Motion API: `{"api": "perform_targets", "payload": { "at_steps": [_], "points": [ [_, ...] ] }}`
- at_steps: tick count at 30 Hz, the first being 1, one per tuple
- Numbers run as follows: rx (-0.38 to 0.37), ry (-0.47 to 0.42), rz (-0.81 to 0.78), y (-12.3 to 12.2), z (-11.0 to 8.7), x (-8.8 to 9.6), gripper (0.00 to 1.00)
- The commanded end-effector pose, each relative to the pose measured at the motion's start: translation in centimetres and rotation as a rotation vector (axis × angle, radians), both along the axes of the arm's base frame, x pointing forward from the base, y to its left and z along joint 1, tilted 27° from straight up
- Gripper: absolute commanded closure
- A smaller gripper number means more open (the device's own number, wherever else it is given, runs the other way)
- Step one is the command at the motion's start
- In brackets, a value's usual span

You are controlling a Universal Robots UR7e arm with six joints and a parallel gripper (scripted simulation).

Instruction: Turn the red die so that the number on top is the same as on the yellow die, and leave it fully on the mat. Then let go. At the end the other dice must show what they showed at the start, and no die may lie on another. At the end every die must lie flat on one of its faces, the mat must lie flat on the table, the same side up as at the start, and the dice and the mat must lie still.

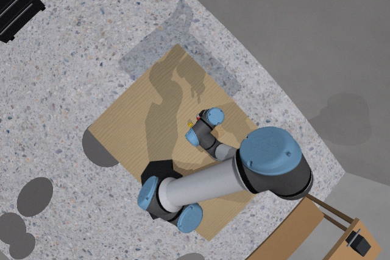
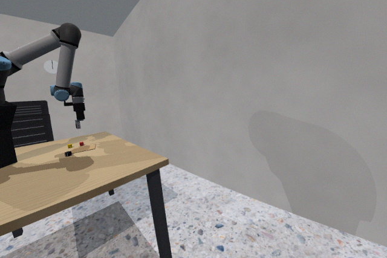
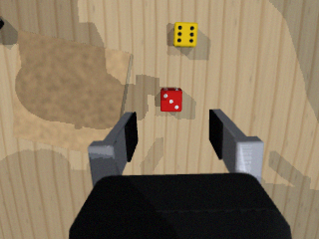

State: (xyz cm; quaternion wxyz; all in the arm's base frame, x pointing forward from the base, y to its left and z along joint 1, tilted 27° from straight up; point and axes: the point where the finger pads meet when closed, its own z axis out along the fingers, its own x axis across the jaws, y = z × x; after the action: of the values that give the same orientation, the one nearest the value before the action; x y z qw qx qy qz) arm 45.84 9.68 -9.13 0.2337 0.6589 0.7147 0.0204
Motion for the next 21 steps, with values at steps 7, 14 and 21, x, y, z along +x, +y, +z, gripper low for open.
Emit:
{"api": "perform_targets", "payload": {
  "at_steps": [7,14,21],
  "points": [
    [0.017,-0.007,-0.046,0.0,0.2,0.4,0.0],
    [0.017,-0.007,-0.046,0.0,0.2,0.4,0.0],
    [0.017,-0.007,-0.046,-0.7,-2.0,1.4,0.0]
  ]
}}
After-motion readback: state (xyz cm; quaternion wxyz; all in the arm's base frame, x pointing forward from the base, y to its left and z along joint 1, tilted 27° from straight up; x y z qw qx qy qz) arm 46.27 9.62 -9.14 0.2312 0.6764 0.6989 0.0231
